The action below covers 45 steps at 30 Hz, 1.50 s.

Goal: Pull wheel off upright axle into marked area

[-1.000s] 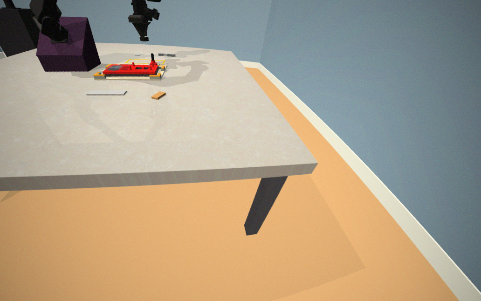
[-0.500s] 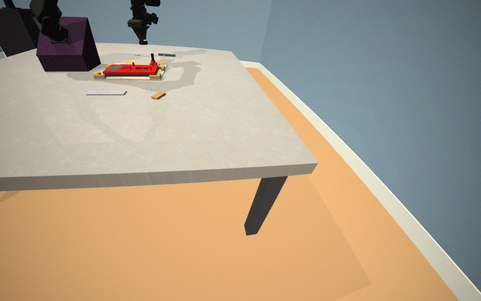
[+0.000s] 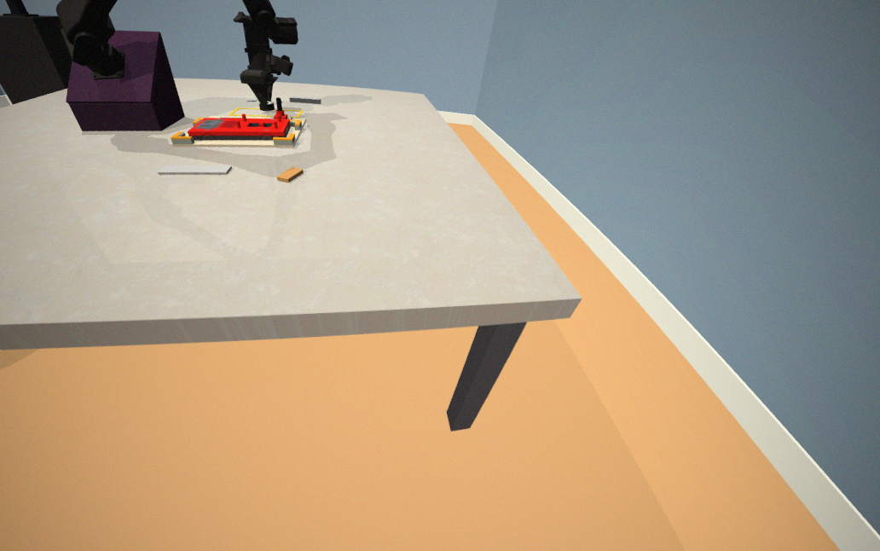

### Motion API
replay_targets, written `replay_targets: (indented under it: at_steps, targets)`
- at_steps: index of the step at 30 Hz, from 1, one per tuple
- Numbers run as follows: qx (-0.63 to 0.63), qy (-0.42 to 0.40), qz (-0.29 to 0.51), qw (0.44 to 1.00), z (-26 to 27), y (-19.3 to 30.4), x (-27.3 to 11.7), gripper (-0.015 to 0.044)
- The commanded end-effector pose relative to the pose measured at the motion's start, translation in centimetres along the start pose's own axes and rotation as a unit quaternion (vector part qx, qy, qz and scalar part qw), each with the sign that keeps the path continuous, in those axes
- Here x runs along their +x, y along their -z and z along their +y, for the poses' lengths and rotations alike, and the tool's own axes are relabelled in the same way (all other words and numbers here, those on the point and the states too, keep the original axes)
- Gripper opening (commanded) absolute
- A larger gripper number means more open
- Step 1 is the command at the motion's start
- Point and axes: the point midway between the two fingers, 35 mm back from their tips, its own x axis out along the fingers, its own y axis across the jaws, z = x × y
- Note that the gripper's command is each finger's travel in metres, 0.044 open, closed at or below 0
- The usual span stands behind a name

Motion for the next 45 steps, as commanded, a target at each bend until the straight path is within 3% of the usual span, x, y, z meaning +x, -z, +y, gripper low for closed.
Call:
replay_targets:
  at_steps: [1,6,18,24,28,34,39,45]
  targets:
    - [-0.003,0.003,0.001,1.0,-0.2,0.3,1.4,0.0]
    - [-0.003,0.003,0.001,1.0,-0.2,0.3,1.4,0.0]
    - [-0.001,0.001,0.0,1.0,0.0,0.1,0.4,0.03]
    - [-0.003,0.001,0.001,1.0,0.1,0.1,-4.4,0.03]
    - [-0.003,0.001,0.001,1.0,0.1,0.2,-5.1,0.03]
    - [-0.005,-0.002,-0.002,1.0,-1.4,4.0,-7.5,0.044]
    - [-0.005,0.001,0.003,1.0,-3.3,8.0,-9.6,0.044]
    - [-0.005,0.001,0.003,1.0,-3.4,8.2,-9.7,0.044]
